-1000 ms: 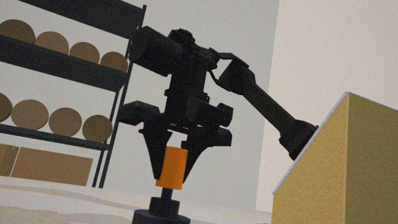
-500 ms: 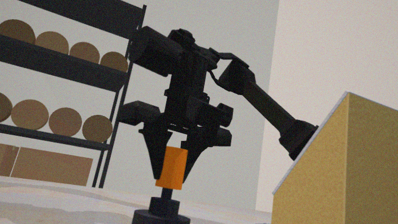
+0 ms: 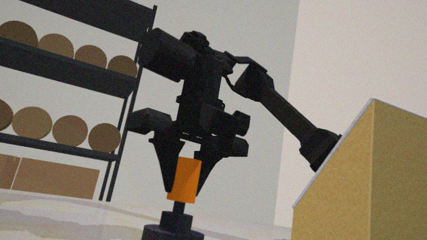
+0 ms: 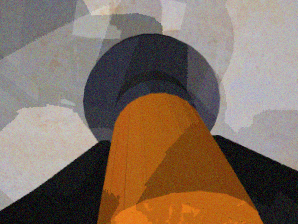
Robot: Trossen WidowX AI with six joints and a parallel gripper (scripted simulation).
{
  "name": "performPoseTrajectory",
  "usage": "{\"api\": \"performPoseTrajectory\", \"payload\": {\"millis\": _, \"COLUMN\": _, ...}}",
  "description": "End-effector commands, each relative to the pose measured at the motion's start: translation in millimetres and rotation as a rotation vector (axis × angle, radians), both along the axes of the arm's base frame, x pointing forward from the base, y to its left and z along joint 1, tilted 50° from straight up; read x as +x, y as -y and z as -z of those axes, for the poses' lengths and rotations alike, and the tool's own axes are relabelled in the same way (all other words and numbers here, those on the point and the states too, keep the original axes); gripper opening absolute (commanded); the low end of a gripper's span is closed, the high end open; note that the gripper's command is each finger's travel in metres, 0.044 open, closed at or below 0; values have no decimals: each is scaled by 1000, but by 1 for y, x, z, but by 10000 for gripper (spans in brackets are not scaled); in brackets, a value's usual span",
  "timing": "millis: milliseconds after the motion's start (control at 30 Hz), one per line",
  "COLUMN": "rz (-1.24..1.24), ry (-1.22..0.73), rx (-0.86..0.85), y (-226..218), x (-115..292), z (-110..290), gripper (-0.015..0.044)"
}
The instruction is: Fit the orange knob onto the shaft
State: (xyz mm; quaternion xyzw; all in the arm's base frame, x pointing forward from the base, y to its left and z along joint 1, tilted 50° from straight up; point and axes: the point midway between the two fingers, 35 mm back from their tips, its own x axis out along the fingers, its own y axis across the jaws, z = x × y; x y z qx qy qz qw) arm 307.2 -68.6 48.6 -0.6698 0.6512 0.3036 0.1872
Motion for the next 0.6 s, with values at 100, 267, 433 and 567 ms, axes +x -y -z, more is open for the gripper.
{"api": "performPoseTrajectory", "payload": {"millis": 100, "rz": -1, "ry": 0, "rx": -2, "y": 0, "x": 0, "z": -1, "gripper": 0}}
{"api": "performPoseTrajectory", "payload": {"millis": 267, "rz": 6, "ry": 8, "rx": -2, "y": -4, "x": 1, "z": -5, "gripper": 0}}
{"api": "performPoseTrajectory", "payload": {"millis": 433, "rz": -28, "ry": -31, "rx": 0, "y": -4, "x": 3, "z": -4, "gripper": 0}}
{"api": "performPoseTrajectory", "payload": {"millis": 567, "rz": -28, "ry": -31, "rx": 0, "y": -2, "x": 2, "z": -2, "gripper": 0}}
